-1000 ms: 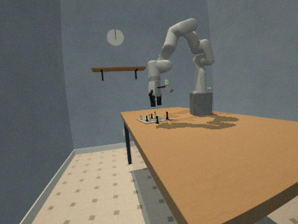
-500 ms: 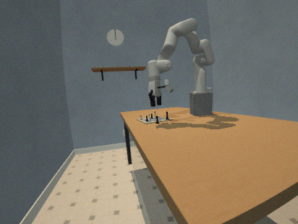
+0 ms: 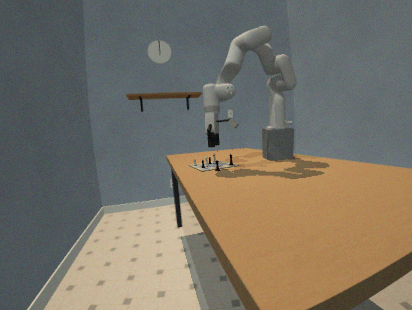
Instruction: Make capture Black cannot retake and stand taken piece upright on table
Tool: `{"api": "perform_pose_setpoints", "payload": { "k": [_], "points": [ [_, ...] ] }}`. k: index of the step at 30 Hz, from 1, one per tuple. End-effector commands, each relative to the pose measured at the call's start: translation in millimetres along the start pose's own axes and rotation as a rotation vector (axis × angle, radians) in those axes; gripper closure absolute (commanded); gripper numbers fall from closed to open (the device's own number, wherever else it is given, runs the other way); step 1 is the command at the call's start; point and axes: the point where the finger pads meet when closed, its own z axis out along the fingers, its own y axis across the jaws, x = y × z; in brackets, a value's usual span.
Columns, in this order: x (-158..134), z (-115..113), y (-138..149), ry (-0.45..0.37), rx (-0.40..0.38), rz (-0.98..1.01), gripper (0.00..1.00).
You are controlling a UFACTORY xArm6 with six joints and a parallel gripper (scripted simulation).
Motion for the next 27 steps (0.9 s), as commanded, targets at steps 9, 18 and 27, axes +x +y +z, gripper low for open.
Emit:
{"api": "perform_pose_setpoints", "payload": {
  "k": [9, 18, 27],
  "points": [
    [-40, -3, -42, -0.005, -0.006, -0.606, 0.00],
    [-66, -5, -78, -0.017, 0.021, -0.997, 0.00],
    [-74, -5, -90, -0.009, -0.004, -1.351, 0.00]
  ]
}}
